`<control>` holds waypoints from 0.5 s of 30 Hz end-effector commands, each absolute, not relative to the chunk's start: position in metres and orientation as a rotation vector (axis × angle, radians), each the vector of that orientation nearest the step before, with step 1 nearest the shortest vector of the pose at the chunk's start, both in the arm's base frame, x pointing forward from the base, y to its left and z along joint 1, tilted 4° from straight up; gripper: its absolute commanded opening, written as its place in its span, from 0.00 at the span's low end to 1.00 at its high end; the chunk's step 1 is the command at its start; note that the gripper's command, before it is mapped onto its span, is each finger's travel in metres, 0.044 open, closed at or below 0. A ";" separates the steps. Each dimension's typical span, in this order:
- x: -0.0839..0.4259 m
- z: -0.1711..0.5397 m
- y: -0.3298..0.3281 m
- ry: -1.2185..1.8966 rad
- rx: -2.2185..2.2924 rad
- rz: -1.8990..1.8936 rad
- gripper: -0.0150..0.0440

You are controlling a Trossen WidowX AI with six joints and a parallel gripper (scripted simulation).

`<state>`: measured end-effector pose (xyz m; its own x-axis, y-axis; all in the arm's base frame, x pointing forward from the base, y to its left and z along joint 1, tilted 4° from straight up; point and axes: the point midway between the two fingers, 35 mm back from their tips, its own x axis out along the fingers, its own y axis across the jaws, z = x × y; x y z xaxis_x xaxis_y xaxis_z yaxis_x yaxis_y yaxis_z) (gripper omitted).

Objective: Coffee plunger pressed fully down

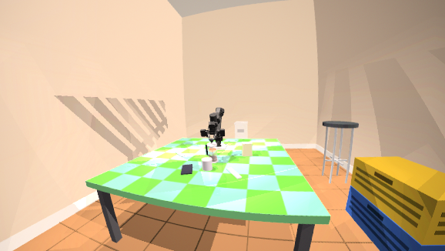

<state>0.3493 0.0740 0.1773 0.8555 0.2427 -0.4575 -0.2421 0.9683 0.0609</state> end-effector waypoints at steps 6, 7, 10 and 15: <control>0.350 0.177 0.074 0.482 0.001 0.255 0.47; 0.350 0.177 0.074 0.482 0.001 0.255 0.47; 0.350 0.177 0.074 0.482 0.001 0.255 0.47; 0.350 0.177 0.074 0.482 0.001 0.255 0.56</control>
